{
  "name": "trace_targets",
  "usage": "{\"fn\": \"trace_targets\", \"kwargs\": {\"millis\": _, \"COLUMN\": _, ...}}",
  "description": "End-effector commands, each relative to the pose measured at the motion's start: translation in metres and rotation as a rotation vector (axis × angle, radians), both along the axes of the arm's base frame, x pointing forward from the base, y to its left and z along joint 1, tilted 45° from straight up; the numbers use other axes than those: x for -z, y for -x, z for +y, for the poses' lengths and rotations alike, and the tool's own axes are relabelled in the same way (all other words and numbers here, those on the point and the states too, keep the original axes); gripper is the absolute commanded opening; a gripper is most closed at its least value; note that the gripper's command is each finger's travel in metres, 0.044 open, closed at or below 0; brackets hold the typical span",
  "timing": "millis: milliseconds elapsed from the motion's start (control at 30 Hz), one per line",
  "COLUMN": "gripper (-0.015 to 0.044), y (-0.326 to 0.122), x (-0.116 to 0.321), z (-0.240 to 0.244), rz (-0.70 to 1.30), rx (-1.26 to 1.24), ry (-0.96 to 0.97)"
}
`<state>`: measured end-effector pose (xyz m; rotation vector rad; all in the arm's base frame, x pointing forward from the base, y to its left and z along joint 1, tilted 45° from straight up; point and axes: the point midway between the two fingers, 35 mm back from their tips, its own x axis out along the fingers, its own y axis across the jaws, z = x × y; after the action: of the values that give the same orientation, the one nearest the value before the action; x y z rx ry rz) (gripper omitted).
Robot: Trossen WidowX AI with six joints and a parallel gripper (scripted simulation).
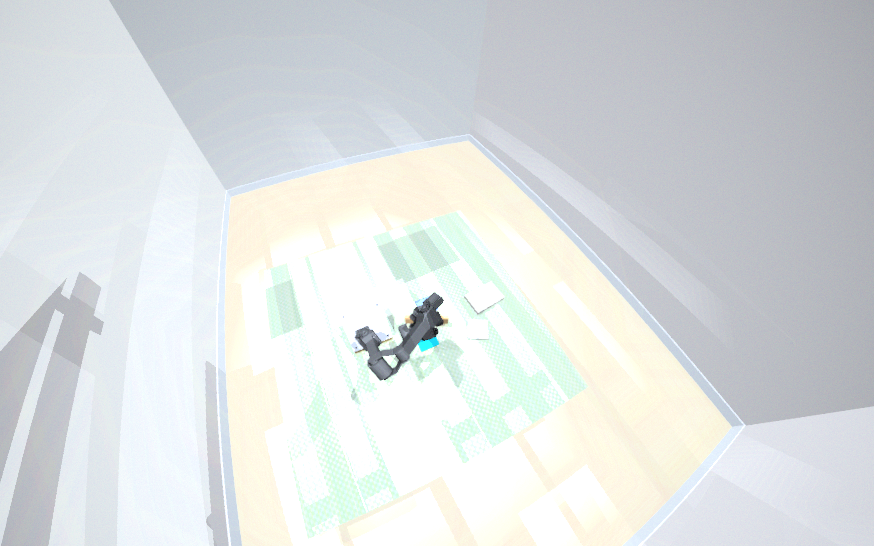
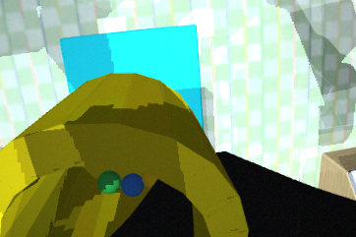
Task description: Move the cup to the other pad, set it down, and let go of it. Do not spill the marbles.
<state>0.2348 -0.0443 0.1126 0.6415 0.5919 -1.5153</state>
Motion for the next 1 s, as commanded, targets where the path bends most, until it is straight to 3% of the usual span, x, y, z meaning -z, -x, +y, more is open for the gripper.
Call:
{"fn": "trace_targets", "kwargs": {"millis": 0, "gripper": 0.0, "y": 0.0, "x": 0.003, "z": -0.004, "rz": 0.002, "rx": -0.002, "ry": 0.003}}
{"fn": "trace_targets", "kwargs": {"millis": 967, "gripper": 0.0, "y": 0.002, "x": 0.028, "z": -0.031, "rz": 0.002, "rx": -0.002, "ry": 0.004}}
